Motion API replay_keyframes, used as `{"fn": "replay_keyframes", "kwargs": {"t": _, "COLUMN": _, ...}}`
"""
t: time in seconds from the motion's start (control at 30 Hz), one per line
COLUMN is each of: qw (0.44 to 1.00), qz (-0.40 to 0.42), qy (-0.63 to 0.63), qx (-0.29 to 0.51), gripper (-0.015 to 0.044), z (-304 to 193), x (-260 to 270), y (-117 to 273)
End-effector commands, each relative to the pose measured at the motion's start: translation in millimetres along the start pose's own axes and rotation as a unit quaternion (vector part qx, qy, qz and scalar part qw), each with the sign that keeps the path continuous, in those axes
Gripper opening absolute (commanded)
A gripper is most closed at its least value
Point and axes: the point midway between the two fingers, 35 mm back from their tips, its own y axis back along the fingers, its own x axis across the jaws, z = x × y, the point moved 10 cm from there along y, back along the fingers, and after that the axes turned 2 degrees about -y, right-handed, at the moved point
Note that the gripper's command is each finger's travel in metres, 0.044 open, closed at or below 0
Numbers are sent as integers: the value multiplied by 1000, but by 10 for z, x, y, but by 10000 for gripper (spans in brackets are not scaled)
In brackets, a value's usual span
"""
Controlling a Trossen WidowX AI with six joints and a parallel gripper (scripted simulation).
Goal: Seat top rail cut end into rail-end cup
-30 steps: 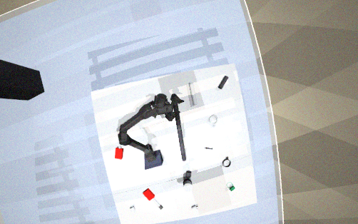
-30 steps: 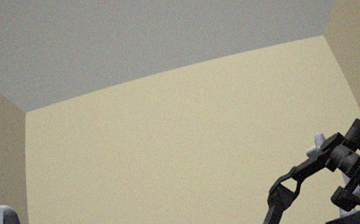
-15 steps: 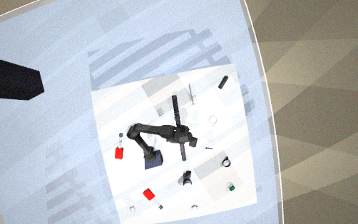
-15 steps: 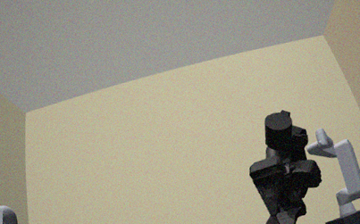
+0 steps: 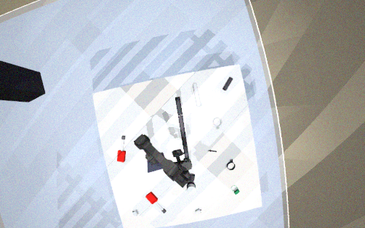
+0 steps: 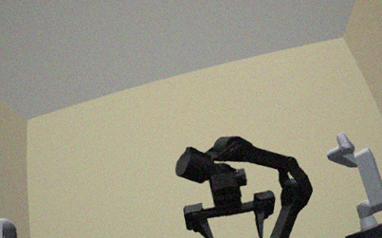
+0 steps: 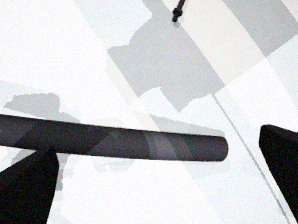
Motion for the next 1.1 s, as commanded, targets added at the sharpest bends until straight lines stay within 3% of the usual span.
{"fn": "replay_keyframes", "kwargs": {"t": 0.0, "qw": 999, "qz": 11, "qy": -28, "qx": -8, "gripper": 440, "z": -36, "x": -37, "y": 25}}
{"fn": "replay_keyframes", "kwargs": {"t": 0.27, "qw": 1000, "qz": 5, "qy": 16, "qx": -8, "gripper": 440, "z": -41, "x": -129, "y": 16}}
{"fn": "replay_keyframes", "kwargs": {"t": 0.43, "qw": 977, "qz": -23, "qy": 213, "qx": 0, "gripper": 440, "z": -88, "x": -537, "y": -27}}
{"fn": "replay_keyframes", "kwargs": {"t": 0.7, "qw": 861, "qz": -56, "qy": 503, "qx": 36, "gripper": 440, "z": -253, "x": -1179, "y": -110}}
{"fn": "replay_keyframes", "kwargs": {"t": 0.83, "qw": 820, "qz": -61, "qy": 567, "qx": 48, "gripper": 440, "z": -308, "x": -1329, "y": -133}}
{"fn": "replay_keyframes", "kwargs": {"t": 1.07, "qw": 817, "qz": -61, "qy": 571, "qx": 48, "gripper": 440, "z": -311, "x": -1338, "y": -134}}
